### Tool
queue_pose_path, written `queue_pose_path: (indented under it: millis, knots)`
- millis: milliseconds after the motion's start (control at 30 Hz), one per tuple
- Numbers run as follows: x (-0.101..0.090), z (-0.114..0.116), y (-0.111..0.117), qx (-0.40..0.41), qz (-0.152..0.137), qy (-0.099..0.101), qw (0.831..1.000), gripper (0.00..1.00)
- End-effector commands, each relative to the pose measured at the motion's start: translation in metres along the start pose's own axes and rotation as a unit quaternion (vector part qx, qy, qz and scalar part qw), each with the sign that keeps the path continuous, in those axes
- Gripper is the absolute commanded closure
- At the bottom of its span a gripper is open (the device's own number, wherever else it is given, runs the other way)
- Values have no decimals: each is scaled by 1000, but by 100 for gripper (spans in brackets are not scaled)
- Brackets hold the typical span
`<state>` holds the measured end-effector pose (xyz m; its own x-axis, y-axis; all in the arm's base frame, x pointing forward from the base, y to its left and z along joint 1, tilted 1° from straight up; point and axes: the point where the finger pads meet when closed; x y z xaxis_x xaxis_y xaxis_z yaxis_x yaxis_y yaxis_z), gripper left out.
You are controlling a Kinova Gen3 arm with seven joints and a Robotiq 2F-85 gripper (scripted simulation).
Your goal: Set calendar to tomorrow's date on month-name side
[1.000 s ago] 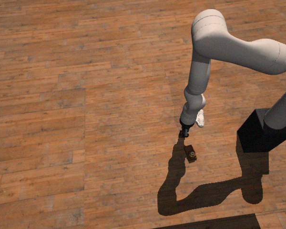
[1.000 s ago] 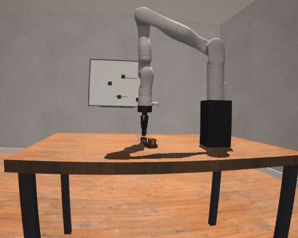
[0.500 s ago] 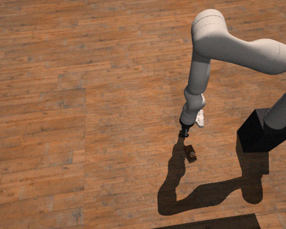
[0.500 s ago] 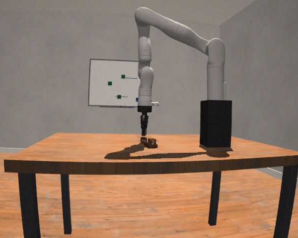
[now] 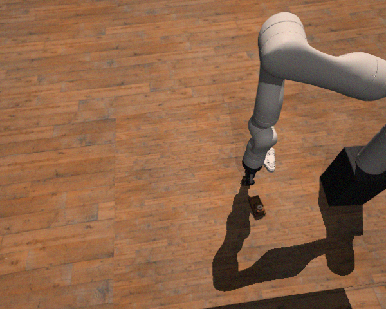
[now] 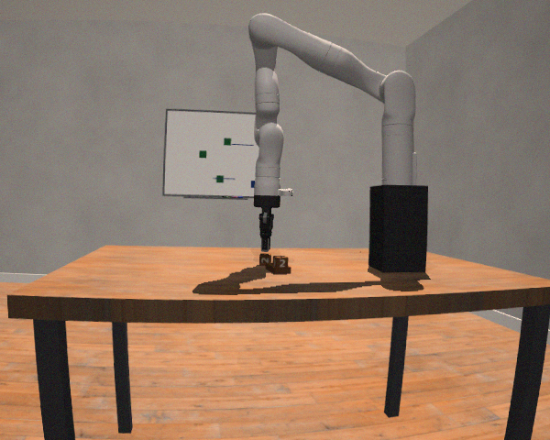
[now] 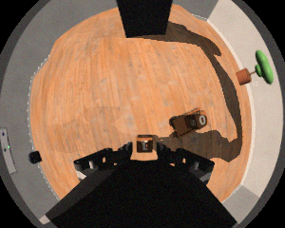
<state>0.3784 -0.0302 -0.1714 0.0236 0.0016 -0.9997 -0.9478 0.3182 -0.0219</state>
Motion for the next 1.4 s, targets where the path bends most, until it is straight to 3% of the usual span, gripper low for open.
queue_pose_path:
  millis: [0,900,1367]
  knots:
    - [-1,0,-1,0,-1,0,1000,52]
    - [4,0,-1,0,-1,0,1000,52]
    - [27,0,-1,0,-1,0,1000,52]
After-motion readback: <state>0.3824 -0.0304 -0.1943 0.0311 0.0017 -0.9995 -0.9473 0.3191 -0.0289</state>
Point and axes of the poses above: the point where the finger pads meet when closed, its own x axis out along the fingers, its own z axis across the jaws, y = z × x, and after that the axes turned 14 degrees about x, right-handed
